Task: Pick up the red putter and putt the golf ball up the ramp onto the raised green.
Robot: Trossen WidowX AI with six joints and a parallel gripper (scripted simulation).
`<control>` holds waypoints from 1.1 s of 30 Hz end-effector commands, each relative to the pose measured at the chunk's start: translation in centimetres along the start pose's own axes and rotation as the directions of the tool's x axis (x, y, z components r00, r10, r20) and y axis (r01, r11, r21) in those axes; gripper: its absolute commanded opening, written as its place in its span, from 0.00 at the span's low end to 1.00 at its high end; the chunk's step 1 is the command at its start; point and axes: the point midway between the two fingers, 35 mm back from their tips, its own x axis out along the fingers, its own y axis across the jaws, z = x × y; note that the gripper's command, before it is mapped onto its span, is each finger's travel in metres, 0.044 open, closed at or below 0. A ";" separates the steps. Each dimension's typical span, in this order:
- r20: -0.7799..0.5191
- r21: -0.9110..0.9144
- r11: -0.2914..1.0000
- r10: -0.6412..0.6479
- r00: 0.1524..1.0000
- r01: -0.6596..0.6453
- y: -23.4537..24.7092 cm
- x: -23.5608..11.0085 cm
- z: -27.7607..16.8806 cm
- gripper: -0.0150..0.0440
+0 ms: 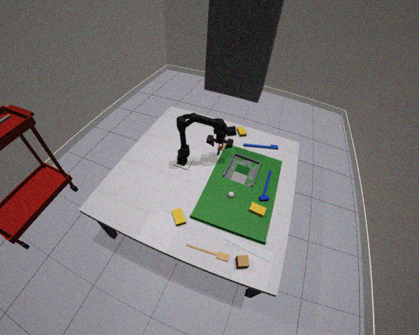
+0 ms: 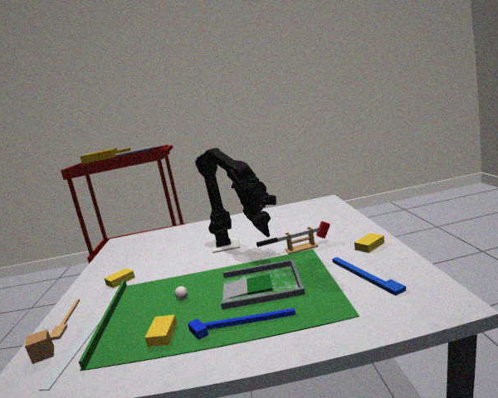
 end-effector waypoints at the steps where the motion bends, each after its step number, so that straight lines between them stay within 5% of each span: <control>1: -0.010 0.008 1.000 0.006 1.000 -0.006 0.1 0.8 -0.3 1.00; 33: -0.010 0.008 1.000 0.006 1.000 -0.006 0.1 6.5 -1.9 1.00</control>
